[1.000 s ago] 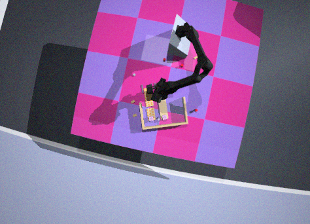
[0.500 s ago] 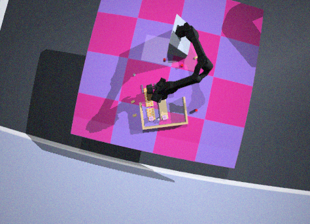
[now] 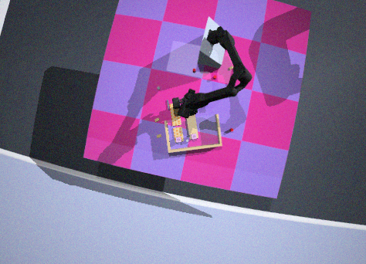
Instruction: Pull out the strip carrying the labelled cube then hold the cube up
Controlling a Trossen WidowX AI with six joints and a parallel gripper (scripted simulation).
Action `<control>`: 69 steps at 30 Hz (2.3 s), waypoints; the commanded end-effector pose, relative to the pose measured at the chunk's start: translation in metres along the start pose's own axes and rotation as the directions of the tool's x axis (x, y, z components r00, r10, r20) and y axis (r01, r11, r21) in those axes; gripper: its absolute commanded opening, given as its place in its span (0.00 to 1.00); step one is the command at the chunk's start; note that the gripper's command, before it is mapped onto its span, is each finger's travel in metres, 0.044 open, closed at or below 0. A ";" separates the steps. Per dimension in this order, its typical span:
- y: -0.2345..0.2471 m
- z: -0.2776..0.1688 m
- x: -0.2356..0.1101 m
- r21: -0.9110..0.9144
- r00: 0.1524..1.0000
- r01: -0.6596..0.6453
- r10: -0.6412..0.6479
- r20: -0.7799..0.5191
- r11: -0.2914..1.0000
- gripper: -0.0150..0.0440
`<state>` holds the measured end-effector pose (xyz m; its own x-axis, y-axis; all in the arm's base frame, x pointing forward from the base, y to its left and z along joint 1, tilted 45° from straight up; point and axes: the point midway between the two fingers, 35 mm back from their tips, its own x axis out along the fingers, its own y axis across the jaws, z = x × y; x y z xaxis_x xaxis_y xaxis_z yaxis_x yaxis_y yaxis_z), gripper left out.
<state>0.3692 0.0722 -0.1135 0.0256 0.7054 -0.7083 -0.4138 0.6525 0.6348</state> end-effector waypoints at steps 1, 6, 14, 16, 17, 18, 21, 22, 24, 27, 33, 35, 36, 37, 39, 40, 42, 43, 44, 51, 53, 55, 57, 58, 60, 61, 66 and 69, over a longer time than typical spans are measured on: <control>0.001 -0.014 0.004 0.005 1.000 -0.001 0.002 -0.018 1.000 0.25; 0.002 -0.022 0.004 0.005 1.000 -0.001 0.002 -0.019 1.000 0.25; 0.002 -0.034 0.004 0.005 1.000 -0.001 0.002 -0.019 1.000 0.25; 0.002 -0.037 0.004 0.005 1.000 -0.001 0.002 -0.019 1.000 0.25; 0.002 -0.038 0.004 0.005 1.000 -0.001 0.002 -0.019 1.000 0.25; 0.002 -0.040 0.004 0.005 1.000 -0.001 0.002 -0.019 1.000 0.25; 0.002 -0.044 0.004 0.006 1.000 -0.001 0.002 -0.019 1.000 0.25; 0.002 -0.045 0.004 0.006 1.000 -0.001 0.002 -0.019 1.000 0.25; 0.002 -0.049 0.004 0.006 1.000 -0.001 0.002 -0.020 1.000 0.25; 0.002 -0.053 0.004 0.006 1.000 -0.001 0.002 -0.020 1.000 0.25; 0.002 -0.062 0.004 0.006 1.000 -0.001 0.001 -0.020 1.000 0.25; 0.002 -0.065 0.004 0.006 1.000 -0.001 0.001 -0.020 1.000 0.25; 0.002 -0.066 0.004 0.006 1.000 -0.001 0.001 -0.020 1.000 0.25; 0.003 -0.067 0.004 0.006 1.000 -0.001 0.001 -0.020 1.000 0.25; 0.003 -0.070 0.004 0.006 1.000 -0.001 0.001 -0.020 1.000 0.25; 0.003 -0.072 0.004 0.006 1.000 -0.001 0.001 -0.020 1.000 0.25; 0.003 -0.074 0.004 0.007 1.000 -0.001 0.001 -0.021 1.000 0.25; 0.003 -0.076 0.004 0.007 1.000 -0.001 0.001 -0.021 1.000 0.25; 0.003 -0.077 0.004 0.007 1.000 -0.001 0.001 -0.021 1.000 0.25; 0.003 -0.086 0.004 0.007 1.000 -0.001 0.001 -0.021 1.000 0.25; 0.003 -0.089 0.004 0.007 1.000 -0.001 0.001 -0.021 1.000 0.25; 0.003 -0.091 0.004 0.007 1.000 -0.001 0.001 -0.021 1.000 0.25; 0.003 -0.094 0.004 0.007 1.000 -0.001 0.001 -0.021 1.000 0.25; 0.003 -0.095 0.004 0.007 1.000 -0.001 0.001 -0.021 1.000 0.25; 0.003 -0.098 0.004 0.007 1.000 -0.001 0.001 -0.021 1.000 0.25; 0.003 -0.099 0.004 0.007 1.000 -0.001 0.001 -0.021 1.000 0.25; 0.003 -0.106 0.004 0.007 1.000 -0.001 0.001 -0.022 1.000 0.25; 0.003 -0.110 0.003 0.008 1.000 -0.001 0.001 -0.022 1.000 0.25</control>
<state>0.2827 0.0449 -0.1415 0.0358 0.7049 -0.7084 -0.4164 0.6549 0.6307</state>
